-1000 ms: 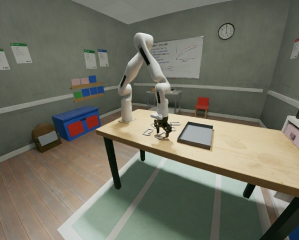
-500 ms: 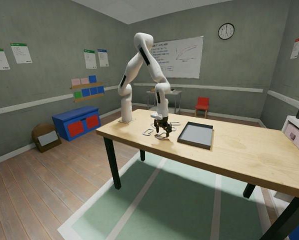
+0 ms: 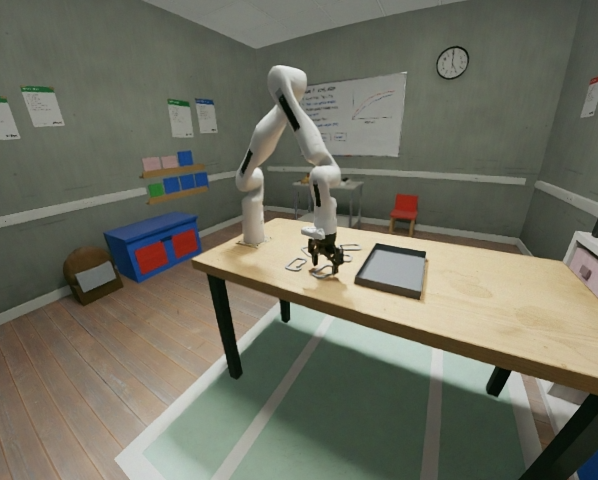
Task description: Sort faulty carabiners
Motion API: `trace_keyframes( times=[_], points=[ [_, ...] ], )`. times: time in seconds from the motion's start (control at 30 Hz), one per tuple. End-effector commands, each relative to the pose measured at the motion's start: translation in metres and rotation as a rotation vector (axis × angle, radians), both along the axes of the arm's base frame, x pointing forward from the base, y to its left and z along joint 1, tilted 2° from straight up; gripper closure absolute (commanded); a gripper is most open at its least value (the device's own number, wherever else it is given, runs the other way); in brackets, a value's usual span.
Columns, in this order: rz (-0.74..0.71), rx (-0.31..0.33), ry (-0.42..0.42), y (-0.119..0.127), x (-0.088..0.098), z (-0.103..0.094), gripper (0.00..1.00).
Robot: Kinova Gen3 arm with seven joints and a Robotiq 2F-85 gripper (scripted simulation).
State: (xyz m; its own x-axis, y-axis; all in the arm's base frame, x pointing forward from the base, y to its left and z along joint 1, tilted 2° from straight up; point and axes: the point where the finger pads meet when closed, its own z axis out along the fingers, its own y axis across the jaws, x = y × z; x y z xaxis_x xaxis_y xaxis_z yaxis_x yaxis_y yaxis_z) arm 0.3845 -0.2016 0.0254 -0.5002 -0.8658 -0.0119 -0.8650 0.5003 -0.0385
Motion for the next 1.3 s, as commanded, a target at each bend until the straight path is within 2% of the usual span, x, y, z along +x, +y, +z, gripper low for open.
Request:
trace_keyframes(
  times=[0.0, 0.77, 0.8, 1.0, 1.27],
  points=[
    [0.000, -0.001, -0.002, 0.000, 0.000, 0.001, 0.00],
    [0.000, -0.001, -0.002, 0.000, 0.000, 0.001, 0.00],
    [0.000, -0.001, -0.002, 0.000, -0.001, 0.071, 0.00],
    [0.000, -0.001, -0.002, 0.000, -0.002, 0.082, 0.00],
    [0.000, -0.001, -0.002, 0.000, -0.002, 0.082, 0.00]
  ],
)
